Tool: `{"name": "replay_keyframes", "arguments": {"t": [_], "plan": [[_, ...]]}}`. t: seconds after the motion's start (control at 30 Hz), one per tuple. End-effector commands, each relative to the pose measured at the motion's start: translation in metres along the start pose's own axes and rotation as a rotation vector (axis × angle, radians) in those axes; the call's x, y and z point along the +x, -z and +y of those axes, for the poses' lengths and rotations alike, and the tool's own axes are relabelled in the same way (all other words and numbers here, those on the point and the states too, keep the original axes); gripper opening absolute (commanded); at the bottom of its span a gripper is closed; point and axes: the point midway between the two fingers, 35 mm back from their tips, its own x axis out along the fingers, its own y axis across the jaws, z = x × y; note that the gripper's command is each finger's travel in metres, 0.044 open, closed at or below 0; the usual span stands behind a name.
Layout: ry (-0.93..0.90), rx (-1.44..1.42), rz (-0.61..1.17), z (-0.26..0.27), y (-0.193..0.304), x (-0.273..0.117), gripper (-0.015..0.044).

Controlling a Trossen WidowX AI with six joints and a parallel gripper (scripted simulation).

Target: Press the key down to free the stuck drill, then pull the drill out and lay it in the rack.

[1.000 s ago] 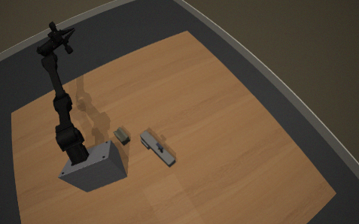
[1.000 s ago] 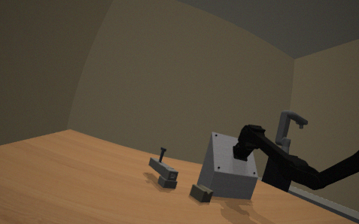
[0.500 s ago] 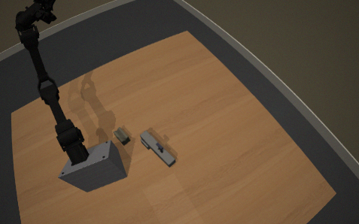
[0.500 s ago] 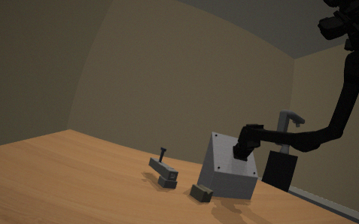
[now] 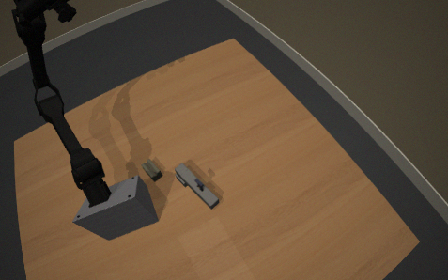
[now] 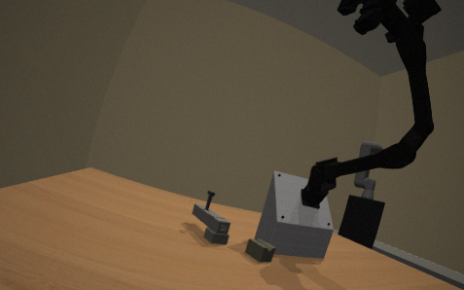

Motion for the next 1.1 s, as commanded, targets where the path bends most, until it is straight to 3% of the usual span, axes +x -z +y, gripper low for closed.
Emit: {"name": "replay_keyframes", "arguments": {"t": [0.0,0.23,0.6,0.83,1.07], "plan": [[-0.063,0.219,-0.043,0.052,-0.008,0.022,0.0],[-0.21,0.634,-0.135,0.141,-0.049,0.061,0.0],[-0.572,1.316,-0.32,0.262,-0.171,0.103,0.0],[-0.932,1.689,-0.427,0.316,-0.282,0.105,0.0],[-1.365,1.948,-0.47,0.344,-0.391,0.078,0.0]]}}
